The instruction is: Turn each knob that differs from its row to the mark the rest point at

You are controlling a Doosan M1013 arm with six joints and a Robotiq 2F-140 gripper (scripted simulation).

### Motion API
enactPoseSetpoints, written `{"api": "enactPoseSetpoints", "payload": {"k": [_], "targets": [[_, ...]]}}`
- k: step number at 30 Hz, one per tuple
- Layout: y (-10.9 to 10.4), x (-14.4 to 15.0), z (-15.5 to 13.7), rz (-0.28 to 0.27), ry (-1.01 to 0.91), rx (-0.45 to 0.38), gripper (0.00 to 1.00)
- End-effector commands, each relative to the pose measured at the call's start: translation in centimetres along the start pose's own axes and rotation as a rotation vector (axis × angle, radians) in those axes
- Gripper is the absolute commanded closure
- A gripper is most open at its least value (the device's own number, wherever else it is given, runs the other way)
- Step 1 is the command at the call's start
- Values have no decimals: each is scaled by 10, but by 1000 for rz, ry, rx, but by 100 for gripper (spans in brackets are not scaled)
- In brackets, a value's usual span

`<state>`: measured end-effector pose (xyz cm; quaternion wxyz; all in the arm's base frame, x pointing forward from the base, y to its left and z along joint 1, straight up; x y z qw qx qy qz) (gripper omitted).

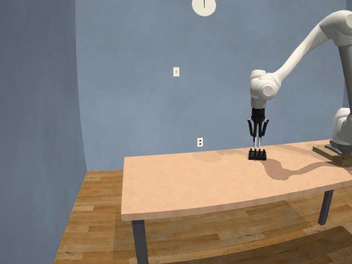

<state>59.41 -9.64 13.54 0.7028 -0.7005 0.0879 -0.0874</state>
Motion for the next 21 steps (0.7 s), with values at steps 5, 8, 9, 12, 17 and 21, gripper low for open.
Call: {"api": "enactPoseSetpoints", "payload": {"k": [5,8,9,12,17,21], "targets": [[-4,2,1,-6,0,-1,88],[-4,2,1,-6,0,-1,88],[-4,2,1,-6,0,-1,88],[-4,2,1,-6,0,-1,88],[-6,2,1,-6,0,-1,0],[-15,2,1,-6,0,-1,0]]}}
Point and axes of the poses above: the point where the finger pads meet when closed, its own y axis out along the fingers, its own x axis across the jaws, z = x × y, the point moved 7 cm from there along -y, back along the fingers, and after that the axes turned 7 degrees about y, right-handed, at the moved point
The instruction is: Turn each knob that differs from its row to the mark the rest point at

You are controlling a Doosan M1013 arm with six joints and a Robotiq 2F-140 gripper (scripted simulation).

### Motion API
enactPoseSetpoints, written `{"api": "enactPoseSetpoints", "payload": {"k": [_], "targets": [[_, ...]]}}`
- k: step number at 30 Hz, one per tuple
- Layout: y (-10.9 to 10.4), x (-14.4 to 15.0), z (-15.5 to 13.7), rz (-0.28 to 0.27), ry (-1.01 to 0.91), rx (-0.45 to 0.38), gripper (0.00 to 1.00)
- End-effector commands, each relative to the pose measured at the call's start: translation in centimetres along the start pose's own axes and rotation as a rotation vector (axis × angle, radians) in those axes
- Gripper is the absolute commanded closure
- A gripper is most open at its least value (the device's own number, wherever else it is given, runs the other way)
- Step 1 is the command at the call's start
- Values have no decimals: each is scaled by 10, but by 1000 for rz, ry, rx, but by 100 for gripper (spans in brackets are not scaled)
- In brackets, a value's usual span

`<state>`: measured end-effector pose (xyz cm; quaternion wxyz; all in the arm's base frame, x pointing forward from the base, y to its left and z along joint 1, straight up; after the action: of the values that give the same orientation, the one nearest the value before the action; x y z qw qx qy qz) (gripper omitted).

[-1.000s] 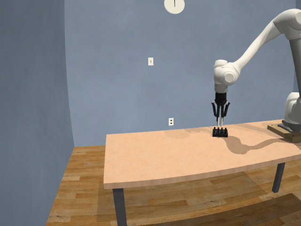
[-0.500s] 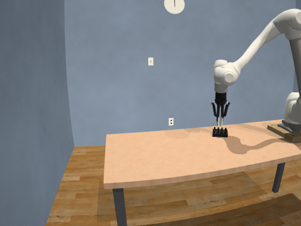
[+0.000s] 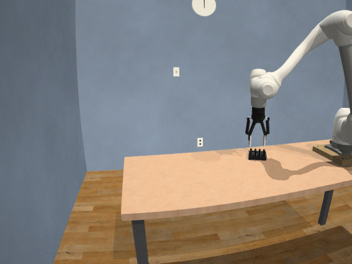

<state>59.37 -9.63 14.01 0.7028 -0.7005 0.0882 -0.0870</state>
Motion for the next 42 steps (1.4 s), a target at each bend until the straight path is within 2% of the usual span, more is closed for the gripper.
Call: {"api": "enactPoseSetpoints", "payload": {"k": [1,5,7,14,19,42], "targets": [[-14,2,1,-7,0,-1,0],[-35,2,1,-7,0,-1,0],[-35,2,1,-7,0,-1,0],[-77,2,1,-7,0,-1,0],[-95,2,1,-7,0,-1,0],[-99,2,1,-7,0,-1,0]]}}
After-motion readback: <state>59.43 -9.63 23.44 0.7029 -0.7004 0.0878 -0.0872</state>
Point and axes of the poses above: the point where the finger pads meet when closed, its own y axis out along the fingers, its own x axis across the jaws, z = x × y, the point moved 7 cm from there along -y, back along the fingers, and after that the axes turned 7 degrees about y, right-handed, at the moved point
